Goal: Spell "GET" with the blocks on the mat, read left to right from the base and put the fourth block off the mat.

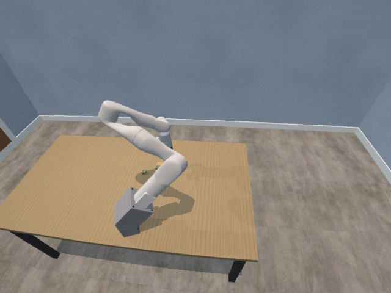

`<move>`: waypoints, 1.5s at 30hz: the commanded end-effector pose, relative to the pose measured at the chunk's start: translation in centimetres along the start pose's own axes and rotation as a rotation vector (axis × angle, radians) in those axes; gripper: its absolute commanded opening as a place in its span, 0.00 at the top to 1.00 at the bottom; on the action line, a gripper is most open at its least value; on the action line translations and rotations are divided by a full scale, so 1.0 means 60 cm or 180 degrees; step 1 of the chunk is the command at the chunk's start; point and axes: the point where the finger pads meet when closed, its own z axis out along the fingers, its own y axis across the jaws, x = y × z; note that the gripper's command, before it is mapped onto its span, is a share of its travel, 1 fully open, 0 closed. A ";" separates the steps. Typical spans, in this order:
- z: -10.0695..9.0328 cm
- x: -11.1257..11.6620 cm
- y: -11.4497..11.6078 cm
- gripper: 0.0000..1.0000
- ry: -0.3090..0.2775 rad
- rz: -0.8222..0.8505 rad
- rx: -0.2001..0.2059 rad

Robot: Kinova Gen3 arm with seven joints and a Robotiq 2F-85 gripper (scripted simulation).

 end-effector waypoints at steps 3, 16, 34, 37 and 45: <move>-0.002 0.002 0.001 0.00 0.0007 -0.0005 -0.0010; -0.002 0.002 0.001 0.00 0.0007 -0.0005 -0.0010; -0.002 0.005 0.002 0.00 0.0009 -0.0105 -0.0011; -0.002 0.008 0.002 0.00 0.0011 -0.0178 -0.0012; -0.003 0.016 0.002 0.00 0.0016 -0.0403 -0.0015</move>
